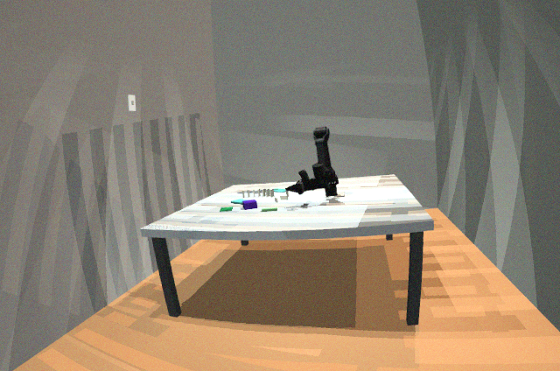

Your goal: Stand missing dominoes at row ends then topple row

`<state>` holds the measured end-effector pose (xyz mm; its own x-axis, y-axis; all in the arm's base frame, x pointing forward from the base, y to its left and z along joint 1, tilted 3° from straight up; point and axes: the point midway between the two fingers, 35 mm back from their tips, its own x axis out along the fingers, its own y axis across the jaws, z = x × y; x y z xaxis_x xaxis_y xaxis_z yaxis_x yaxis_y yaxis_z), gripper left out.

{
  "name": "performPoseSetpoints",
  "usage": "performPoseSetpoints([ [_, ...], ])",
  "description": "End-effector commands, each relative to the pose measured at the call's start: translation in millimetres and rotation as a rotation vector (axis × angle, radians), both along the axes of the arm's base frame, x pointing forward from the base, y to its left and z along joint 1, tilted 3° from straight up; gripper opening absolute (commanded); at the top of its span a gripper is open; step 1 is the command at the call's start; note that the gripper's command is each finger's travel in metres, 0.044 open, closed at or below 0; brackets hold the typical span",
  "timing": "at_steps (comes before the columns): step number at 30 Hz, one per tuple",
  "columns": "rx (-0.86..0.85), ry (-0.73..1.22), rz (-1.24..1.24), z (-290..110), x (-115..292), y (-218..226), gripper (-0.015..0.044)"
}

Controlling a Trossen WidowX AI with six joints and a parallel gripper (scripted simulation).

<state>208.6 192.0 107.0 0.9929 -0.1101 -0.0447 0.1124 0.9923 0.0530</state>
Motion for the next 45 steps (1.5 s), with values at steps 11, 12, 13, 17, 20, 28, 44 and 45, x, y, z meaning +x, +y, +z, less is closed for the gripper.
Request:
performPoseSetpoints([
  [11, 0.004, 0.007, 0.007, -31, 1, -7, 0.0107],
  [12, 0.005, 0.007, 0.007, -33, 1, -8, 0.0107],
  [13, 0.006, 0.007, 0.007, -35, 1, -9, 0.0107],
  [17, 0.009, 0.008, 0.008, -42, 1, -11, 0.0107],
  [20, 0.011, 0.009, 0.009, -47, 1, -14, 0.0107],
  [28, 0.012, 0.009, 0.009, -48, 1, -14, 0.0107],
  [44, 0.012, 0.009, 0.009, -48, 1, -14, 0.0422],
  [45, 0.012, 0.009, 0.009, -48, 1, -14, 0.044],
])
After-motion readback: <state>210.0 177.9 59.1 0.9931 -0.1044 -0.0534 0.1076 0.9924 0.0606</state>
